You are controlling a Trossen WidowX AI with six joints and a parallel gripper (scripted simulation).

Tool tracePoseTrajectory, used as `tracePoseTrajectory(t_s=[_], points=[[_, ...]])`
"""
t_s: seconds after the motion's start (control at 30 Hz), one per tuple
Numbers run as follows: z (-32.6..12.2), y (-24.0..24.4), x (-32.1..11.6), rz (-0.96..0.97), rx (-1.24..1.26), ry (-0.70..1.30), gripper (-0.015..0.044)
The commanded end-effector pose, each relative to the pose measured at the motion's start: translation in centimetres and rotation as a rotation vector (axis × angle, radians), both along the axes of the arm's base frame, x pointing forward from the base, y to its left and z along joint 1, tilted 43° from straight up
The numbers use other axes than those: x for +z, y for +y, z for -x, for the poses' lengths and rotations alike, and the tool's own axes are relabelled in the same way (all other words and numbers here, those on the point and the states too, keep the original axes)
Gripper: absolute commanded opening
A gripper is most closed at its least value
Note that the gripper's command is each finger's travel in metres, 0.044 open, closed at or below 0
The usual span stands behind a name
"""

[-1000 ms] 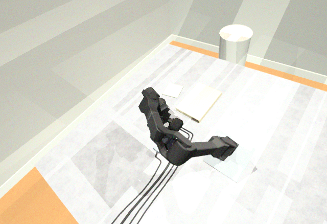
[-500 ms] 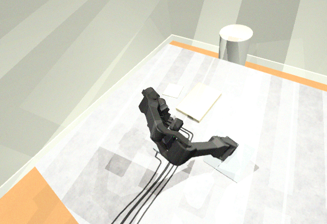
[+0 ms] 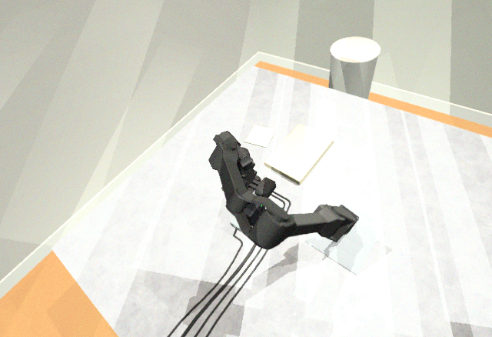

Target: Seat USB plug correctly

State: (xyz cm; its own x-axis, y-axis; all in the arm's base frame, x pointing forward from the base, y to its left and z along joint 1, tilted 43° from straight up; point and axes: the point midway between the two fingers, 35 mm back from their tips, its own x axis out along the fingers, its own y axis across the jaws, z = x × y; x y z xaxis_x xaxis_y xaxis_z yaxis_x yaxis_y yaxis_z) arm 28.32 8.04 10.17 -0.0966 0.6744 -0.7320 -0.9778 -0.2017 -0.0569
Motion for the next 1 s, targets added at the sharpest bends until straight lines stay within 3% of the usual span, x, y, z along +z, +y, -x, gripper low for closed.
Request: tracePoseTrajectory(t_s=[0.0,0.97], points=[[-0.1,-0.2,0.2,0.000,0.001,-0.003,0.0000],[-0.3,-1.5,1.6,0.001,0.001,-0.003,0.0000]])
